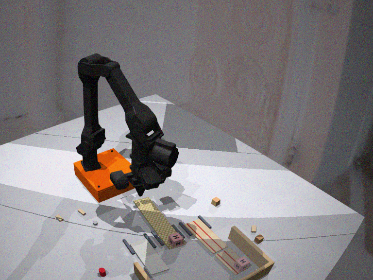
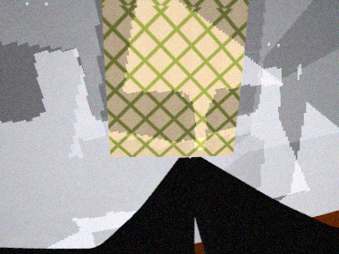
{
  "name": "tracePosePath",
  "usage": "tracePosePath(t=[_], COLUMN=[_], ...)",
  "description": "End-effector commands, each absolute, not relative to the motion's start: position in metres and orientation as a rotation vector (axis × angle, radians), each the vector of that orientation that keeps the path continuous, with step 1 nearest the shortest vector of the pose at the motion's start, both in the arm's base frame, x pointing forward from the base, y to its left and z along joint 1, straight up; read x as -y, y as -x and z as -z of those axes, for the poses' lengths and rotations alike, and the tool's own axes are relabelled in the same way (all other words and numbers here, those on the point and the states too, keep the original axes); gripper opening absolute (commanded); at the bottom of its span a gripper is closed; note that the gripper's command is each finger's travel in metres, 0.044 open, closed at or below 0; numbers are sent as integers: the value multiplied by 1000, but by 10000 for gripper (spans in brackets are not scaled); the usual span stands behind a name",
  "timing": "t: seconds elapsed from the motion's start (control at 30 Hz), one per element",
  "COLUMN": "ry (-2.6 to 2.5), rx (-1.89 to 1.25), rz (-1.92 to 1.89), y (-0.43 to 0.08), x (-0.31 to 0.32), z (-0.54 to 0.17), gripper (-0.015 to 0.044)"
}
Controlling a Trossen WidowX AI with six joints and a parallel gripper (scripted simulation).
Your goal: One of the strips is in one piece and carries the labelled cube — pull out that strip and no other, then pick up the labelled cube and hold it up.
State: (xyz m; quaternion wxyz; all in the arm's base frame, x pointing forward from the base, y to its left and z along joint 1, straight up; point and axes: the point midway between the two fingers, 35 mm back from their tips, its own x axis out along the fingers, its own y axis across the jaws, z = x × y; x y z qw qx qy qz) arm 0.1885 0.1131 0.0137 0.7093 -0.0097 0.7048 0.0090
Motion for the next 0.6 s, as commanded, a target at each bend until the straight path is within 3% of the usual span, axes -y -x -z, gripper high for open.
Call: tracePosePath(t=[0.0, 0.07, 0.57], ry=[13, 13, -58], rx=[-1551, -1551, -1545], rz=[-33, -33, 37], y=[-195, -195, -254], x=[-117, -117, -113], z=[-35, -35, -39], gripper=[0, 0, 394])
